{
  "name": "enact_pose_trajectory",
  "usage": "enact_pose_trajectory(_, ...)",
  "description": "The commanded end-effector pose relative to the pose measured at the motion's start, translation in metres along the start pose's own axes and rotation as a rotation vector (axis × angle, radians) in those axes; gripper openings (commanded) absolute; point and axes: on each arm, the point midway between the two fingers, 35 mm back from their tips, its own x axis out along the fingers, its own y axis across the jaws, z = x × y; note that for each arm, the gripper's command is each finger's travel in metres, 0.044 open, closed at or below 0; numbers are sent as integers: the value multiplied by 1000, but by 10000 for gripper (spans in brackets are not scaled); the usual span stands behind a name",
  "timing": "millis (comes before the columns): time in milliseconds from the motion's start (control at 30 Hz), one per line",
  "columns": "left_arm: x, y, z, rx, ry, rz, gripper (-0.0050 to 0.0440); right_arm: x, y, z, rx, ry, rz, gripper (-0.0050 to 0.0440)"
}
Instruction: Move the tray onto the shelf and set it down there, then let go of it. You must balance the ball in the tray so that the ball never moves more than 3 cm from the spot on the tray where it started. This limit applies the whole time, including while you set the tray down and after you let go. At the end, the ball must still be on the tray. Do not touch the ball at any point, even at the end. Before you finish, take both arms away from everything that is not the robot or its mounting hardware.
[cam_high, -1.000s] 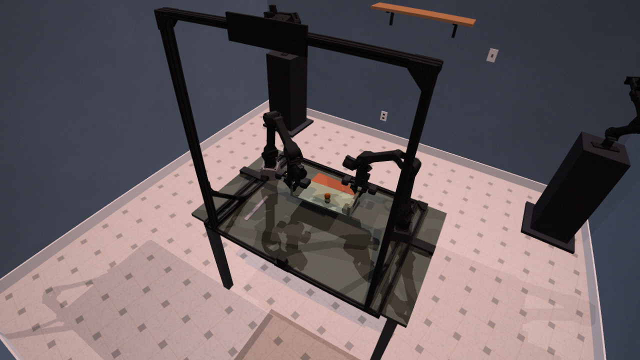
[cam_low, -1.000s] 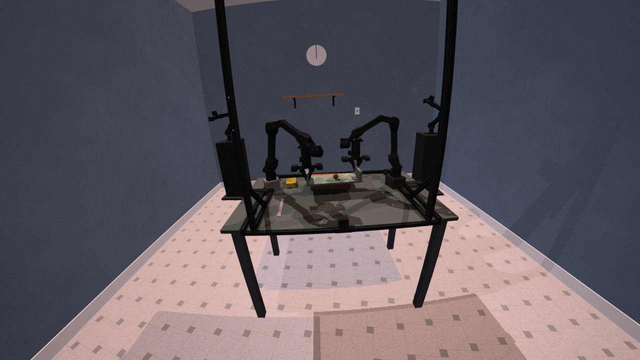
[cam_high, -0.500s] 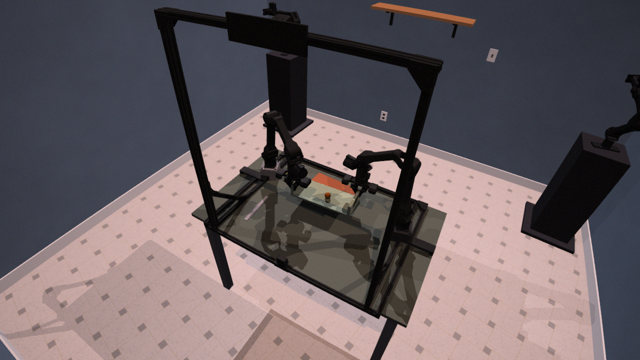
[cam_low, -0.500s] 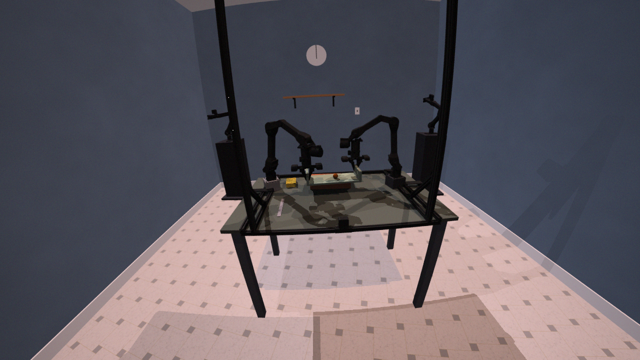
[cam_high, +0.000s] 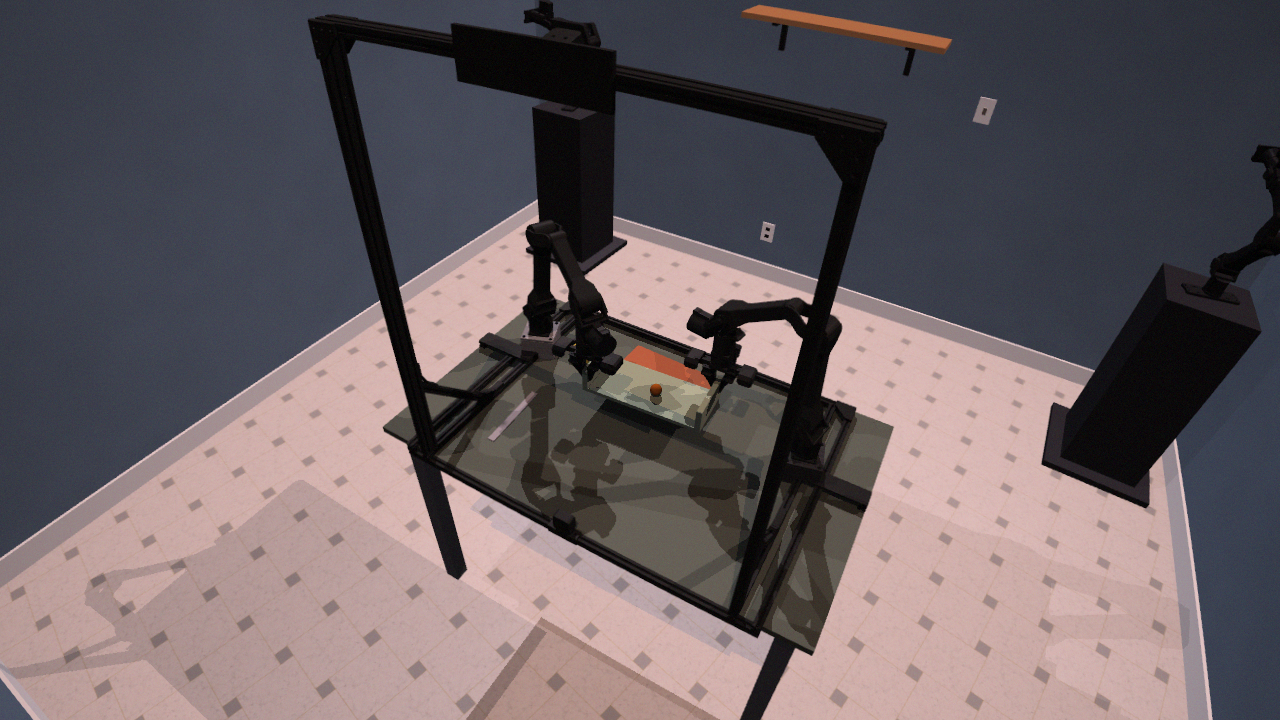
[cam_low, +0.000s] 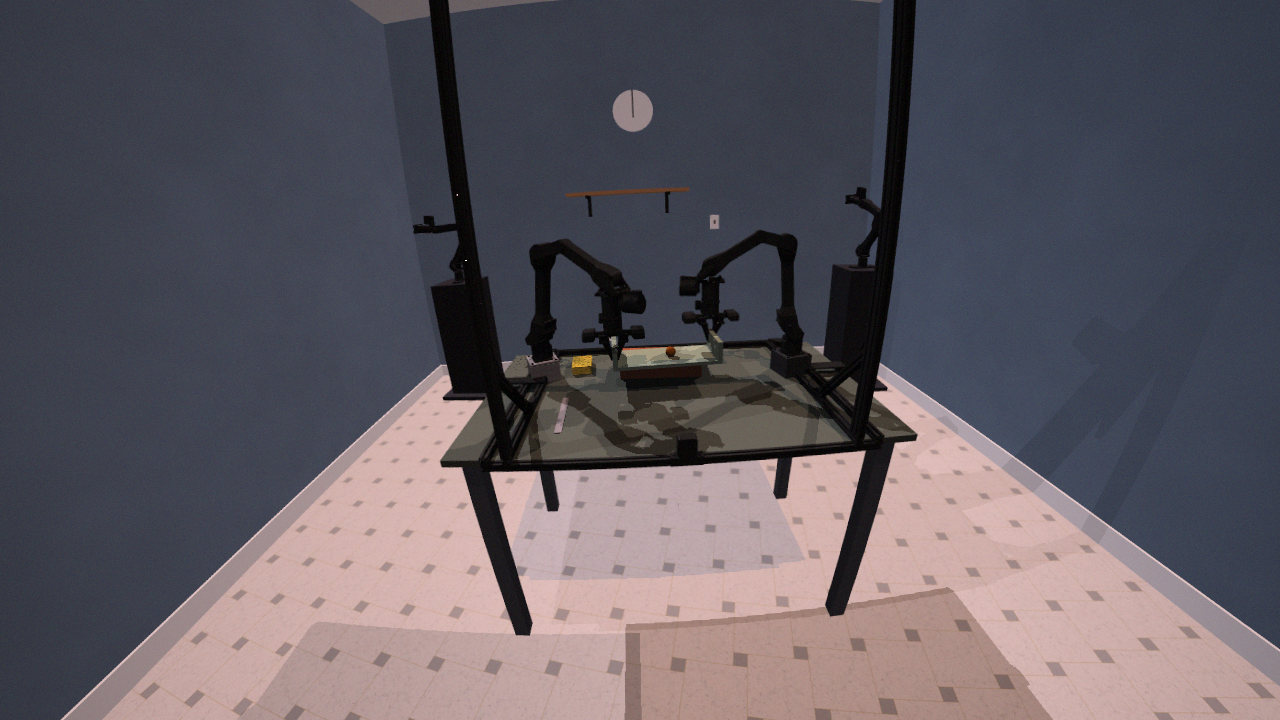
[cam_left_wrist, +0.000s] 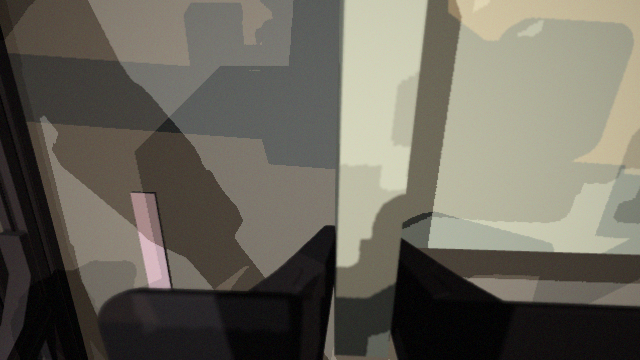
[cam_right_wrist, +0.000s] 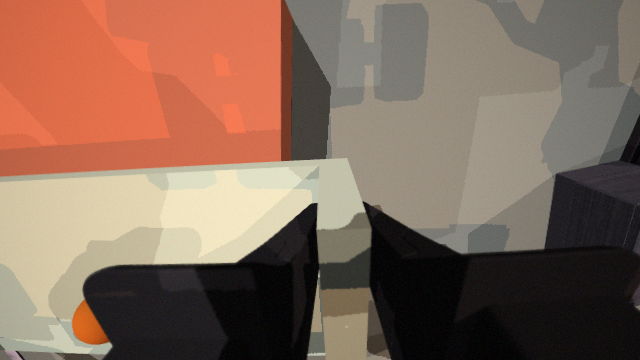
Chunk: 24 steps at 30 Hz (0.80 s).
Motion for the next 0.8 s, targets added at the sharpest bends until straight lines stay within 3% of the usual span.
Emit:
enact_pose_trajectory(0,-2,0,2,-2,10,2,20,0,0,3,-2,3,3,20)
enact_pose_trajectory(167,-3,1,4,-2,40,-3,20,1,1,5,-2,33,-1,20)
enact_pose_trajectory(367,0,1,6,-2,-21,-1,20,-3,1,6,-2,-28,1,20)
enact_pose_trajectory(767,-3,1,10,-2,32,-2,20,0,1,11,-2,25,-1,20)
